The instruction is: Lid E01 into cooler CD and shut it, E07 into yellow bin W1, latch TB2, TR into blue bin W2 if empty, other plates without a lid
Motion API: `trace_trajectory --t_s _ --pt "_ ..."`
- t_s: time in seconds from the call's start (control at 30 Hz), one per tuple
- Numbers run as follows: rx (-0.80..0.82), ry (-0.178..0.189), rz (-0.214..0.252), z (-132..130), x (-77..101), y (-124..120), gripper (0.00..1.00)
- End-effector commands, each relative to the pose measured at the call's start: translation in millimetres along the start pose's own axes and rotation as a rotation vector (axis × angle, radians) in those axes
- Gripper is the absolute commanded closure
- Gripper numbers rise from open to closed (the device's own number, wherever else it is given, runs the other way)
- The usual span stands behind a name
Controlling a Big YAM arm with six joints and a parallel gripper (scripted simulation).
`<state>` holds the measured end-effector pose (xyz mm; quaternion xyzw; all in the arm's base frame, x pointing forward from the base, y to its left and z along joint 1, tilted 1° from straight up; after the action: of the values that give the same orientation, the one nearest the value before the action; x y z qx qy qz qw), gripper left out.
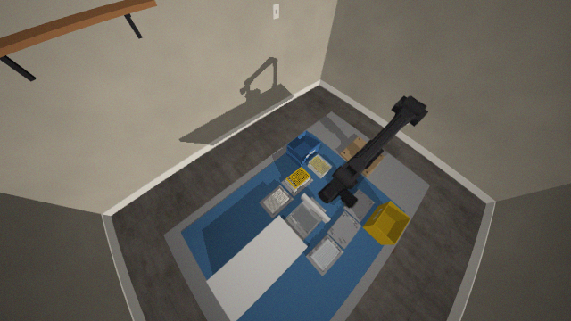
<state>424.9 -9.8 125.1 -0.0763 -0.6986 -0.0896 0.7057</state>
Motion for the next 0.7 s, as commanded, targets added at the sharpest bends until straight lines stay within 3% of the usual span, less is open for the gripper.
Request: trace_trajectory --t_s 0.0,0.67 --pt "0.005 -0.044 -0.01 -12.2 15.8 2.5 1.0" --pt "0.005 -0.044 -0.01 -12.2 15.8 2.5 1.0"
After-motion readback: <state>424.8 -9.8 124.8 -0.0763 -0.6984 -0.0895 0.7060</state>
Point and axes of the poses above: the point where the finger pads meet when closed, its own x axis back along the fingers, its own z axis across the jaws, y = z × x, the point moved 1 cm from there along x, back along the fingers, and after that the axes turned 14 degrees about -x, right-handed, at the moved point
